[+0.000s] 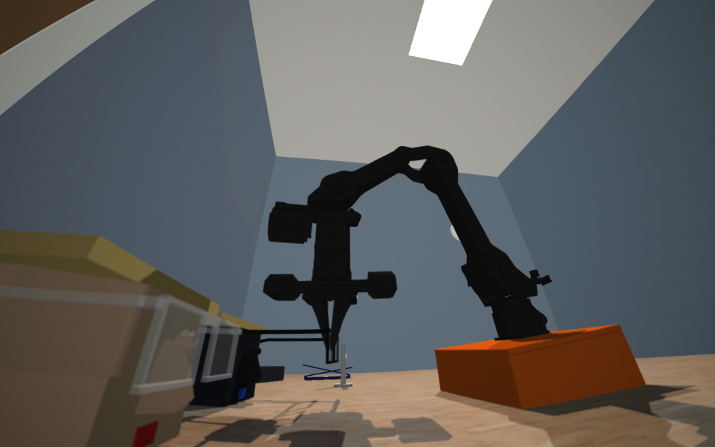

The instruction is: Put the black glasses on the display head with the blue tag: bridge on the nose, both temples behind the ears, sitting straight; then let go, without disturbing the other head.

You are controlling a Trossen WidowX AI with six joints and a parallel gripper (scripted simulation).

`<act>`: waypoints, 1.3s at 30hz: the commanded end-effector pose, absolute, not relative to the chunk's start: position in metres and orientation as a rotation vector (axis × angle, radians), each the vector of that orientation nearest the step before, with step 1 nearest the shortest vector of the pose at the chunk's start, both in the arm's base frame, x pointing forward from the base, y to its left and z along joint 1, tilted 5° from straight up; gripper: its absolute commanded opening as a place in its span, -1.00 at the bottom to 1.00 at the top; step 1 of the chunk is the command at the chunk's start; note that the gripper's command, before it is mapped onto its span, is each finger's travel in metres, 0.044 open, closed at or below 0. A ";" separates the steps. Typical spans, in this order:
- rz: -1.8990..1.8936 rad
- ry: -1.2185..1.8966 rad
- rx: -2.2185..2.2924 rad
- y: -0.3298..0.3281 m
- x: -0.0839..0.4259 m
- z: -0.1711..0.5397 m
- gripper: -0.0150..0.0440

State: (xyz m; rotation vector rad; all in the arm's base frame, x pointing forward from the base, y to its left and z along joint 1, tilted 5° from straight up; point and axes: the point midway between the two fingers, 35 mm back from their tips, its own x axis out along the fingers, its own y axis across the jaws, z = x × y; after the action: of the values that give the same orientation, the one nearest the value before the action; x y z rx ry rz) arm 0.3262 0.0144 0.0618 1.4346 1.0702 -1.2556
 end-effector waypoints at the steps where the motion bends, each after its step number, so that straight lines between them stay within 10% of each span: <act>1: -1.251 1.075 1.433 0.013 0.333 0.063 -0.49; 39: -1.248 1.071 1.434 0.004 0.380 0.069 -0.49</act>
State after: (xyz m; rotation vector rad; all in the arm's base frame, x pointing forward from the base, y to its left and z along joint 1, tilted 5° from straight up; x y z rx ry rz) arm 0.3743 0.0051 0.0685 1.4338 1.0680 -1.2516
